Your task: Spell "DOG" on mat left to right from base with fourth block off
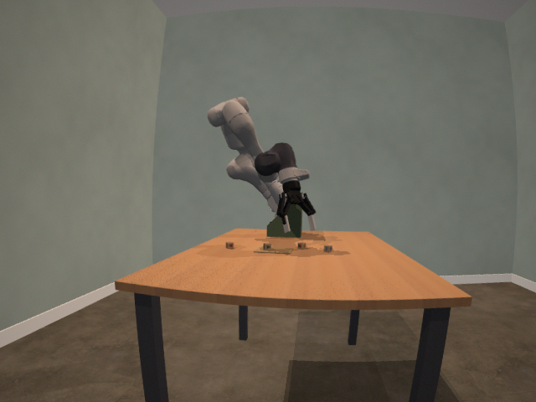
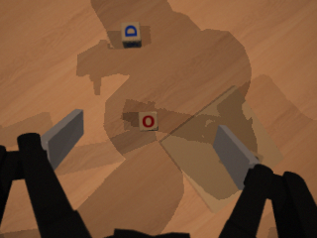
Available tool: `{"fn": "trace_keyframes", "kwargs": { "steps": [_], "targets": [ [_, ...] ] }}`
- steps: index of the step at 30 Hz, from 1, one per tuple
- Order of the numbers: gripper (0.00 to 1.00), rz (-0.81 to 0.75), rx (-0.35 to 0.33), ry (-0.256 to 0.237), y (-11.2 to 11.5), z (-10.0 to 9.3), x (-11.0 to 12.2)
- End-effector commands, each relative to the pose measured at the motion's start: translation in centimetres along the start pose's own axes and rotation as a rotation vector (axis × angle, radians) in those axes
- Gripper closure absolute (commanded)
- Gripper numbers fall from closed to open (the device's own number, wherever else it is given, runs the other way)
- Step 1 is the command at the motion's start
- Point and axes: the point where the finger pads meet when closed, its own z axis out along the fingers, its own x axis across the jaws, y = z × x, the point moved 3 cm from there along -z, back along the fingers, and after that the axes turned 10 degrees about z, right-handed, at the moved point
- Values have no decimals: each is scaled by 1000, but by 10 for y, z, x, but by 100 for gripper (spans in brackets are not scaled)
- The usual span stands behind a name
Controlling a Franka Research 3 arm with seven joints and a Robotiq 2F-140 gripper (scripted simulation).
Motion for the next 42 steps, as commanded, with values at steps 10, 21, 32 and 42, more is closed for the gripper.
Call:
{"fn": "trace_keyframes", "kwargs": {
  "steps": [10,21,32,42],
  "targets": [
    [0,3,3,-4,0,-1,-2],
    [0,3,3,-4,0,-1,-2],
    [0,3,3,-4,0,-1,-2],
    [0,47,1,17,-10,-4,13]
  ]
}}
